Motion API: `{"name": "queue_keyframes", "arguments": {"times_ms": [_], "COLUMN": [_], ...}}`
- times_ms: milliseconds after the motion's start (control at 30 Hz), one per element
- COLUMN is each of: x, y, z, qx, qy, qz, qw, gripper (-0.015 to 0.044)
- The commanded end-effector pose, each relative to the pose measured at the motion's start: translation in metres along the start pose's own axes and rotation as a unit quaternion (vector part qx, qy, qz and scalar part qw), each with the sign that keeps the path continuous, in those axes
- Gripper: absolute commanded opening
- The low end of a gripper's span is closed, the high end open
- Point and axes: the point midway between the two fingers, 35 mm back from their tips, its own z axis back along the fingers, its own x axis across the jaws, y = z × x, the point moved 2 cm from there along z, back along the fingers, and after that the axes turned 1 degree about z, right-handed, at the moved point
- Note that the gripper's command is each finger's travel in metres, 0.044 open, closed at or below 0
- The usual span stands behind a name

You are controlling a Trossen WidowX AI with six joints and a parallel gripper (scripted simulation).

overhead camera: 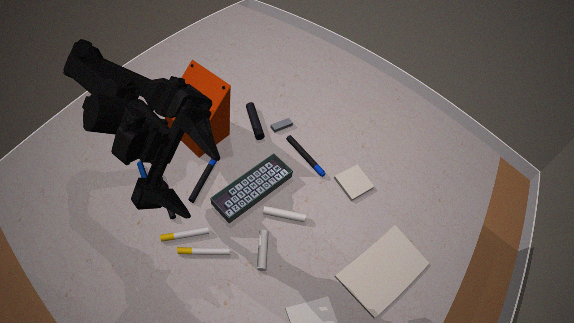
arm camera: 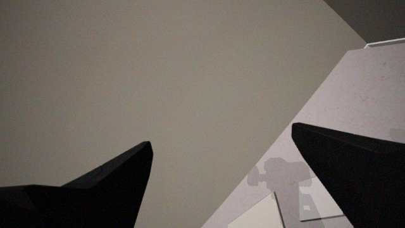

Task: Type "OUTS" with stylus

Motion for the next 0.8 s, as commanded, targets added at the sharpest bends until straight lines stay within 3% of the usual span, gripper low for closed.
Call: {"name": "queue_keyframes", "arguments": {"times_ms": [0,267,533,767], "x": [0.000,0.005,0.018,0.021], "y": [0.003,0.094,0.219,0.301], "z": [-0.001,-0.033,-0.031,0.005], "qx": [0.004,0.190,0.435,0.584], "qy": [0.000,0.025,0.106,0.179], "qz": [0.003,-0.001,0.010,0.102], "qw": [1.000,0.981,0.894,0.785], "gripper": [0.0414,0.0204,0.0000,0.0000]}}
